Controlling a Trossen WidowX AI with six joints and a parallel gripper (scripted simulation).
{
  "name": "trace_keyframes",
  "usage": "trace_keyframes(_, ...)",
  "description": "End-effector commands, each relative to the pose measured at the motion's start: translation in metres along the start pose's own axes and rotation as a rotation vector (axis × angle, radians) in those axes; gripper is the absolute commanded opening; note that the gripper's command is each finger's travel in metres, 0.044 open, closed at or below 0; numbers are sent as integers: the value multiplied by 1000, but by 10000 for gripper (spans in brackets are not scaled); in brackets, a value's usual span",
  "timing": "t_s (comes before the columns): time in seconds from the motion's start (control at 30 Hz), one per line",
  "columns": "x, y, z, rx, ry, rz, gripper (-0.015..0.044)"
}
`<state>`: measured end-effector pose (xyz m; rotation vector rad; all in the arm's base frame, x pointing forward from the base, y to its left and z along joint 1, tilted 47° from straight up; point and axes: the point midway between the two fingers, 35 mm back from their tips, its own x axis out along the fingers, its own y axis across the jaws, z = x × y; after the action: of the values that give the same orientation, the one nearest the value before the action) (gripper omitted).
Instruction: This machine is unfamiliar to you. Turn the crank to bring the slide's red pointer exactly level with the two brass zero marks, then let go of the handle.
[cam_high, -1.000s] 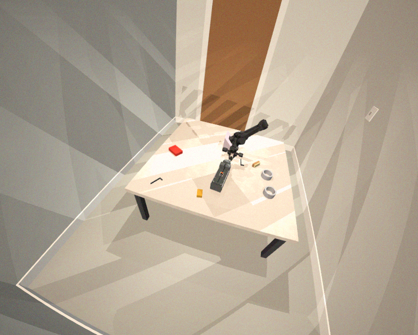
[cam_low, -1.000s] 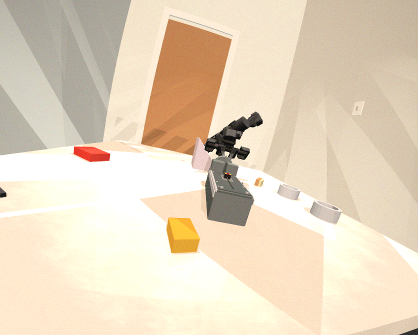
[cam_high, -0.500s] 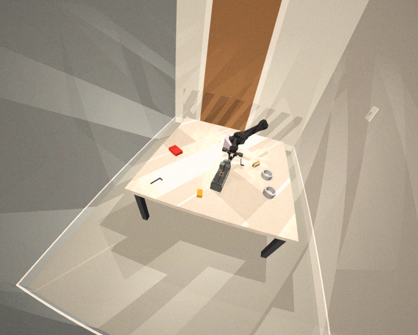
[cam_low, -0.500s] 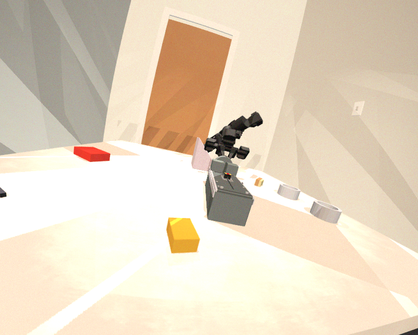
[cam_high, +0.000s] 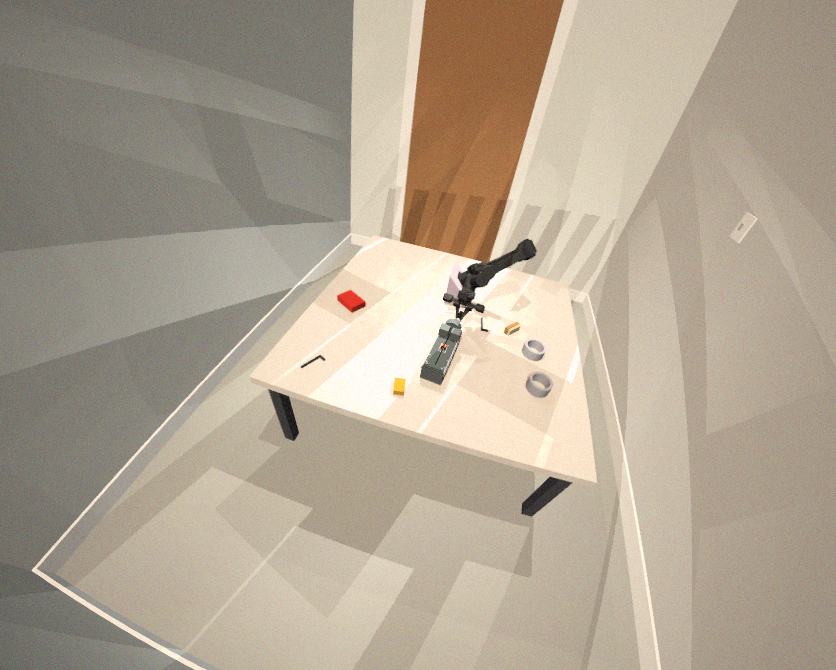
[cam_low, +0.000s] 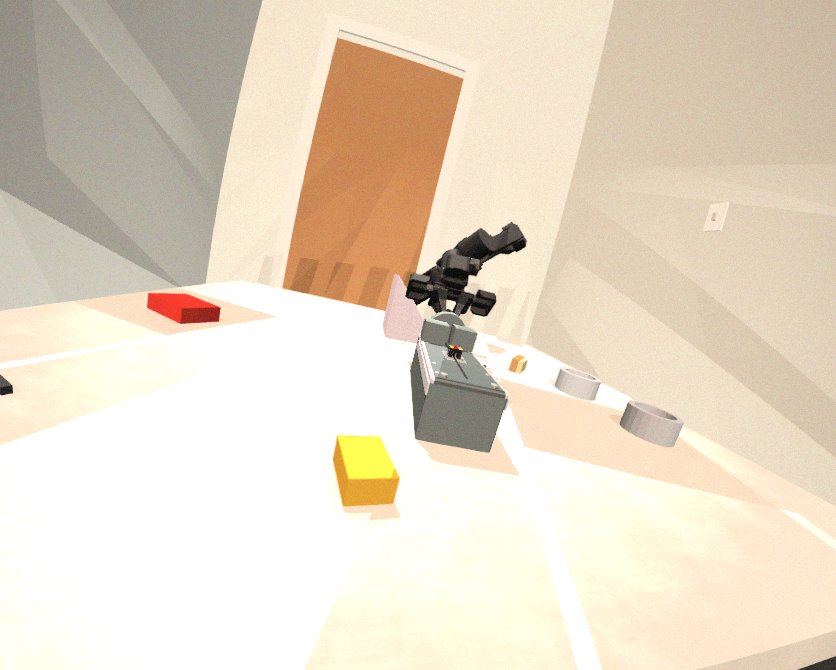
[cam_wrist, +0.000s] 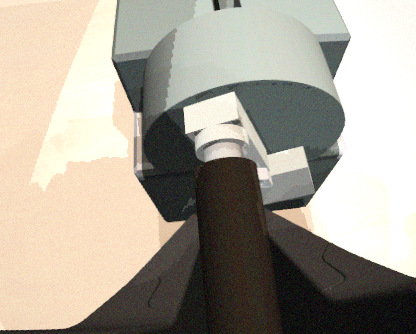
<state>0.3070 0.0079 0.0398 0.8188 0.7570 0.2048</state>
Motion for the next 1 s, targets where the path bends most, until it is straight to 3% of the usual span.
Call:
trace_keyframes(0.0, -2, -7, 2, 9, -6, -12, 0)
trace_keyframes(0.97, 0, -23, 0, 9, -6, -12, 0)
